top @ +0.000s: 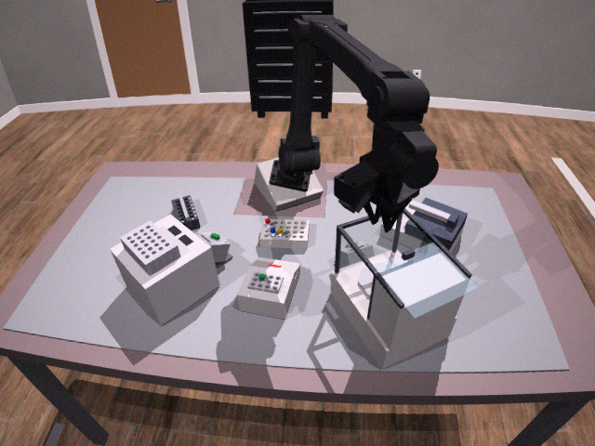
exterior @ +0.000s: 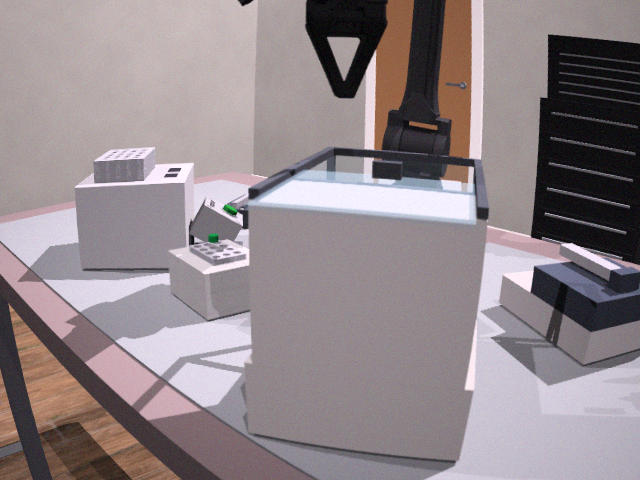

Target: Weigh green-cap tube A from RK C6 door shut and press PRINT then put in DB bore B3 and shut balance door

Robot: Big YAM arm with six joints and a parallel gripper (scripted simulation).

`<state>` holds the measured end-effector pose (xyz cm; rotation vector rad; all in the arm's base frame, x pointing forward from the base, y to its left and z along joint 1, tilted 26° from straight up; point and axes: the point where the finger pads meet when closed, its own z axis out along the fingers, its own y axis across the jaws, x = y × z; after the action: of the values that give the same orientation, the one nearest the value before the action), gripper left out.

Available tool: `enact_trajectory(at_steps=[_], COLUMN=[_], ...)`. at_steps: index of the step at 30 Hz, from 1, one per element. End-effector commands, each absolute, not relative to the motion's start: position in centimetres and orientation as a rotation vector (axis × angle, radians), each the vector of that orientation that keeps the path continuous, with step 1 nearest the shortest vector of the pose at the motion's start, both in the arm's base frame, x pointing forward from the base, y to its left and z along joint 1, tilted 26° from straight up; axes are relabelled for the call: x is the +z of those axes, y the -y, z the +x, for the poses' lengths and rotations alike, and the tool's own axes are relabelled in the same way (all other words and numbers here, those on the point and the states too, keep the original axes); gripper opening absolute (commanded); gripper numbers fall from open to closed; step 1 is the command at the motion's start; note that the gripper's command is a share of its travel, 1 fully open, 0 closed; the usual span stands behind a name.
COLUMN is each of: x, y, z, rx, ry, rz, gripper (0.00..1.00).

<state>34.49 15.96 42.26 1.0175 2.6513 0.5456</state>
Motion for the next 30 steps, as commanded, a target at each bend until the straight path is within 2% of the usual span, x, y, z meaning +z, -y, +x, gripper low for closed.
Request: enact_trajectory(at_steps=[1, 9, 16, 23, 30], x=[45.3, 46.7, 48.3, 44.0, 45.1], y=[-18.5, -23.2, -21.4, -21.9, -21.4], z=[35.3, 35.5, 34.8, 35.8, 35.2], rx=[0.601, 0.634, 0.677, 0.575, 0.621], ry=[-2.545, -2.475, -2.430, -2.487, -2.468], rz=[1.234, 1.420, 1.430, 1.463, 1.440], gripper=[0.30, 0.30, 0.30, 0.30, 0.30])
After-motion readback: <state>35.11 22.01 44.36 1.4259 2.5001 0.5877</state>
